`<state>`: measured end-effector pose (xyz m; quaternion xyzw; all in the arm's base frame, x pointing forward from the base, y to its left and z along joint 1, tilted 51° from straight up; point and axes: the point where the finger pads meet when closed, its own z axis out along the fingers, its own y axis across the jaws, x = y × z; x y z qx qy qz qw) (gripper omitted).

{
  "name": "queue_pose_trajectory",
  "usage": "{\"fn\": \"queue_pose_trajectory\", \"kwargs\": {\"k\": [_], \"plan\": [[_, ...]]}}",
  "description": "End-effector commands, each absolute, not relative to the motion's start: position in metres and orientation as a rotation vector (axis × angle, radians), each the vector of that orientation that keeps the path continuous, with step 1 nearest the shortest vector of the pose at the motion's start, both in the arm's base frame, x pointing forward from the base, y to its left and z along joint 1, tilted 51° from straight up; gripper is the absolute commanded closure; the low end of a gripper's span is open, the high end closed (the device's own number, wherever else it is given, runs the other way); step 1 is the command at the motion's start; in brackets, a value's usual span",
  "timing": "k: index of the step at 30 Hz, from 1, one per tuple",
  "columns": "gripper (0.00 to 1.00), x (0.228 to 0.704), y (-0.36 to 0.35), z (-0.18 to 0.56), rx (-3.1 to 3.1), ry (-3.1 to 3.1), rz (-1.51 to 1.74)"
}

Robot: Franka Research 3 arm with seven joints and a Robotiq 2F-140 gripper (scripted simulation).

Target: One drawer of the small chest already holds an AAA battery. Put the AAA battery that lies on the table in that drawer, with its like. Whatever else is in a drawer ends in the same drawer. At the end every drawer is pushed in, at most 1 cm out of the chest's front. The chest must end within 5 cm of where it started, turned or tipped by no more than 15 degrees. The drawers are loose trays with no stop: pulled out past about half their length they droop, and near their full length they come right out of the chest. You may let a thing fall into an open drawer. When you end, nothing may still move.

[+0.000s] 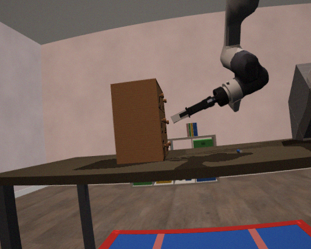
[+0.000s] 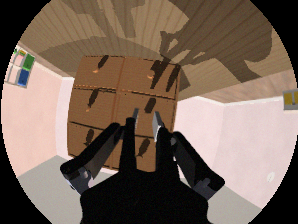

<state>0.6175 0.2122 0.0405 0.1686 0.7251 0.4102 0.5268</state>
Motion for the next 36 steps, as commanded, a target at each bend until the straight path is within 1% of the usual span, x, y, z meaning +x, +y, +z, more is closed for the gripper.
{"fn": "queue_pose_trajectory", "kwargs": {"k": [1, 23, 36], "plan": [[0.8, 0.618, 0.212, 0.04, 0.401, 1.734, 0.976], [0.8, 0.619, 0.212, 0.04, 0.401, 1.734, 0.976], [0.8, 0.63, 0.214, 0.041, 0.401, 1.734, 0.976]]}}
